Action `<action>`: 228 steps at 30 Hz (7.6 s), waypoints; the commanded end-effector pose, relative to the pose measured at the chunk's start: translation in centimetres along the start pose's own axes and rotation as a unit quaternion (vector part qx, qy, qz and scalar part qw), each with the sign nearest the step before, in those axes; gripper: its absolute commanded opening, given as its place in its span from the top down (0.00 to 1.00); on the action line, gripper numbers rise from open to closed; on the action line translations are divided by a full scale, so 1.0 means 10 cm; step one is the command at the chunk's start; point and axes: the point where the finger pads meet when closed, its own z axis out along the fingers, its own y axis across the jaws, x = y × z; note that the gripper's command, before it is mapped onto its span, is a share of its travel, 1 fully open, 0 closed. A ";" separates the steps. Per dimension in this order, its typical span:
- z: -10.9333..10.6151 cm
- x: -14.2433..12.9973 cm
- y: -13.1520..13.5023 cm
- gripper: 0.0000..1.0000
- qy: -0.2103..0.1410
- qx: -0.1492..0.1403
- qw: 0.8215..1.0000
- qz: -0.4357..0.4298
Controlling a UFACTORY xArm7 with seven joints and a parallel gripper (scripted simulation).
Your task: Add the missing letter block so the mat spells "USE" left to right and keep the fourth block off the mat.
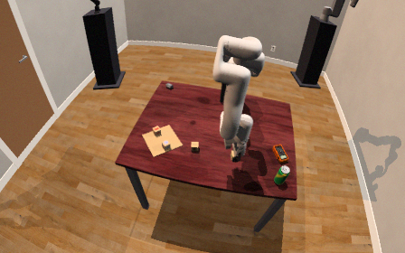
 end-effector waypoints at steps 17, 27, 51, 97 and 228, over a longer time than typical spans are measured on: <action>0.04 1.43 0.79 0.59 -0.009 0.022 0.983 0.182; 0.05 1.98 1.09 0.59 -0.011 0.022 0.967 0.253; 0.09 3.75 2.09 0.59 -0.015 0.019 0.885 0.464; 0.84 4.14 2.28 0.59 -0.016 0.017 0.860 0.509; 1.09 4.14 2.28 0.59 -0.016 0.017 0.860 0.509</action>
